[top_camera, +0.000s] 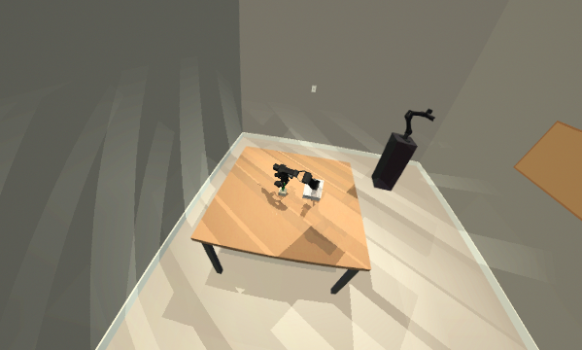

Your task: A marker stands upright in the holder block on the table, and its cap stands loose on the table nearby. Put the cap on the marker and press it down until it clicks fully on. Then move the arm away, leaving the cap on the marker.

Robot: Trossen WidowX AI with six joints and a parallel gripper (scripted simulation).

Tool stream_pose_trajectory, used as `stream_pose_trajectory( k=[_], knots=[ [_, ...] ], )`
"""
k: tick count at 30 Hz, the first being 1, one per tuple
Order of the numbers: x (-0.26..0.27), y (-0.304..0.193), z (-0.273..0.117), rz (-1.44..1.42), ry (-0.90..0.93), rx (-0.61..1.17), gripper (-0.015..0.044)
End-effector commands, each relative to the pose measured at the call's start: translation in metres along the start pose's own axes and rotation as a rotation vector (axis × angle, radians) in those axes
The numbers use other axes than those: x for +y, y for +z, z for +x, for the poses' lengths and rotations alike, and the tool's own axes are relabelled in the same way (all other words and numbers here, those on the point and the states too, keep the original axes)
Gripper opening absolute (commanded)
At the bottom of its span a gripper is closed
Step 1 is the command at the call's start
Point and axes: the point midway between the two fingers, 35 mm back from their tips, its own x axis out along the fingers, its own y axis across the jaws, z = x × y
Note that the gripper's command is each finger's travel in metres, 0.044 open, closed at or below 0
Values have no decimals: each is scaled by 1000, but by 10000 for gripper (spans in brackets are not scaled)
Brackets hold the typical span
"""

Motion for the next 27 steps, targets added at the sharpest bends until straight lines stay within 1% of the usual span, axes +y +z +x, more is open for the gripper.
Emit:
stream_pose_trajectory(
  k=[1,5,22,25,27],
  knots=[
    [0,0,2,7,5,0,0],
    [0,0,2,7,5,0,0],
    [0,0,1,1,1,0,440],
    [0,1,-8,2,-1,-1,440],
    [-1,3,-35,2,-4,-3,440]
  ],
)
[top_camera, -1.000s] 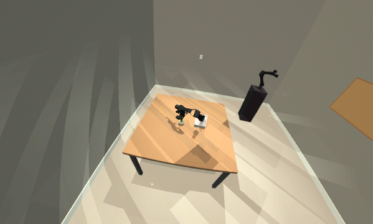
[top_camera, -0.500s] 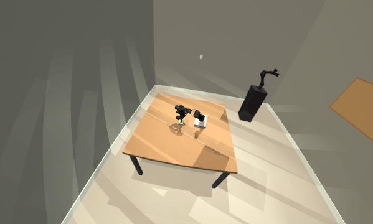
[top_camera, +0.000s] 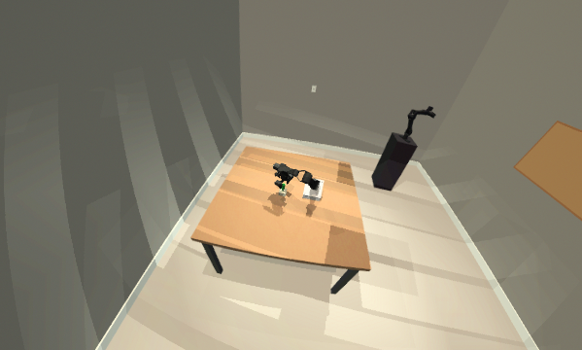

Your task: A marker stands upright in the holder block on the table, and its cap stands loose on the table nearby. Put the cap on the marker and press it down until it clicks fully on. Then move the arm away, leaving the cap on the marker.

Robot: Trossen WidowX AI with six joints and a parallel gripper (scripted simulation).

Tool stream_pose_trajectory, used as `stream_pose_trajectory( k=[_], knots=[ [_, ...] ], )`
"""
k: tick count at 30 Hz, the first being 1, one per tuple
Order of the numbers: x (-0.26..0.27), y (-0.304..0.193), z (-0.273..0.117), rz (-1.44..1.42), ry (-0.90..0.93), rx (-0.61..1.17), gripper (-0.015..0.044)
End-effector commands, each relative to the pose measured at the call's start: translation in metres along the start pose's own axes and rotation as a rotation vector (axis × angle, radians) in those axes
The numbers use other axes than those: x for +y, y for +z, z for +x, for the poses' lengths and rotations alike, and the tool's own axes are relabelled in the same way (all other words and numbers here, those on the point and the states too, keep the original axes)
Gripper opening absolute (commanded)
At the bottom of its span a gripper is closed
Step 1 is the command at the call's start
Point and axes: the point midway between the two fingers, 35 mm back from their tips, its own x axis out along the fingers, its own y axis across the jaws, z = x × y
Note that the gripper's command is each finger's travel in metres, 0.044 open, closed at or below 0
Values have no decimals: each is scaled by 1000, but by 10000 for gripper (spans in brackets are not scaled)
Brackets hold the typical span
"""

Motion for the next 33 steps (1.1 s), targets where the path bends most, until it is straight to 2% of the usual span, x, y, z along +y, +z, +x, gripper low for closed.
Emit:
stream_pose_trajectory(
  k=[1,3,7,9,15,24,33],
  knots=[
    [-1,4,-44,-5,-1,-18,440],
    [-1,2,-63,-5,1,-16,440],
    [-1,2,-66,-5,1,-15,440],
    [-1,1,-65,-69,1,-16,387],
    [-3,1,-57,-575,2,-17,230],
    [-3,1,-57,-591,2,-17,0],
    [-3,1,-56,-591,2,-17,0]
  ],
)
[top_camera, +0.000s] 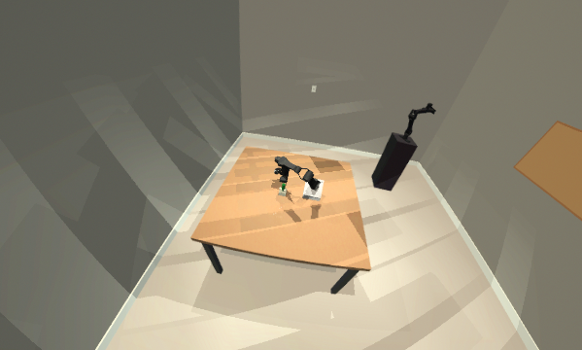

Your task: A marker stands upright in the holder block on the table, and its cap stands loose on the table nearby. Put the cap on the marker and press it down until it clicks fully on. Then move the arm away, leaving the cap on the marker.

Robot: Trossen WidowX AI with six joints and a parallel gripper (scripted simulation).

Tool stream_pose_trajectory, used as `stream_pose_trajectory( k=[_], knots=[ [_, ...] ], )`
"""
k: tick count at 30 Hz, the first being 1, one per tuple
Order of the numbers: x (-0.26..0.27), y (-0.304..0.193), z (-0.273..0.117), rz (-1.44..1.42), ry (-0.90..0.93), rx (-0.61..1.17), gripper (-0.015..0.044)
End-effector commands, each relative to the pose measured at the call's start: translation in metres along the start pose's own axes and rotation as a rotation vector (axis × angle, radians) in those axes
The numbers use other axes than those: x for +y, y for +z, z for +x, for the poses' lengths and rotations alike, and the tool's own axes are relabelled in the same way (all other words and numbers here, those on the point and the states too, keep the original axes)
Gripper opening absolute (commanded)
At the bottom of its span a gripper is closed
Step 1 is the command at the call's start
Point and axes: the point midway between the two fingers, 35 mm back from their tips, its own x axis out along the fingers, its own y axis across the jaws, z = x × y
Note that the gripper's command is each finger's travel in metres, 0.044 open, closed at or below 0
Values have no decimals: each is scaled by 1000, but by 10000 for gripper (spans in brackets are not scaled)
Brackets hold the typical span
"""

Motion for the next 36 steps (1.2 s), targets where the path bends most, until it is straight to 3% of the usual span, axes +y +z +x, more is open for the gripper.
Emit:
stream_pose_trajectory(
  k=[1,36],
  knots=[
    [0,1,1,-9,1,-3,0],
    [0,3,35,-15,0,-11,0]
  ],
)
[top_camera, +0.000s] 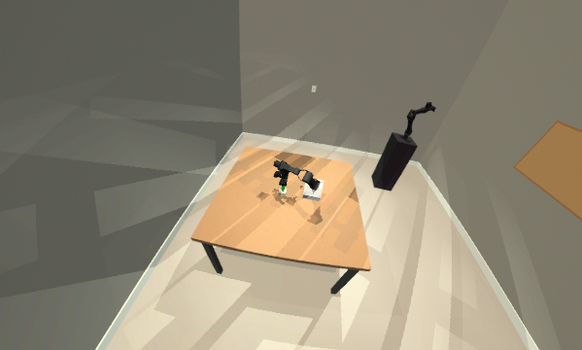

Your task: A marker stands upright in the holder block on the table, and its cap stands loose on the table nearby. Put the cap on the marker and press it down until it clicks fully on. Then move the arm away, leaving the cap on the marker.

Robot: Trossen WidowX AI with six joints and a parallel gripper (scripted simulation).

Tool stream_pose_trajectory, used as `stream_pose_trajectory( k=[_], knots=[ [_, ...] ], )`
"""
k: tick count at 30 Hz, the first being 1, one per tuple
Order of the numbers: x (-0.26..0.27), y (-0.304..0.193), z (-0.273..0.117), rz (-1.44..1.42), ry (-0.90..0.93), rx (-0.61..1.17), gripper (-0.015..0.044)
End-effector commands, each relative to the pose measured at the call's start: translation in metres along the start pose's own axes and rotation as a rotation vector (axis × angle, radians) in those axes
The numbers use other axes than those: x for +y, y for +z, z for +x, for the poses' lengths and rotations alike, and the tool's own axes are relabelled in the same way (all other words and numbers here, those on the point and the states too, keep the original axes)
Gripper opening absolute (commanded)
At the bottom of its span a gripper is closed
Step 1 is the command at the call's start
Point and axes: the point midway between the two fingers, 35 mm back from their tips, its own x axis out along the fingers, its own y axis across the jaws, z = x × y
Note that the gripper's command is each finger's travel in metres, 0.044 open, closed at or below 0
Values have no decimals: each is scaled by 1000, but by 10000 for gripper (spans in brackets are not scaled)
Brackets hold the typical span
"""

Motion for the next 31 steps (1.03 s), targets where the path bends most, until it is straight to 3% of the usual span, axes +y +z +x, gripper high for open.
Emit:
stream_pose_trajectory(
  k=[1,7,12,28,31],
  knots=[
    [0,0,-3,-2,-1,0,0],
    [-1,2,-80,1,-4,1,0],
    [-1,1,-90,1,-2,1,0],
    [-1,1,-90,1,-2,1,420],
    [-1,1,-90,1,-2,1,440]
  ],
)
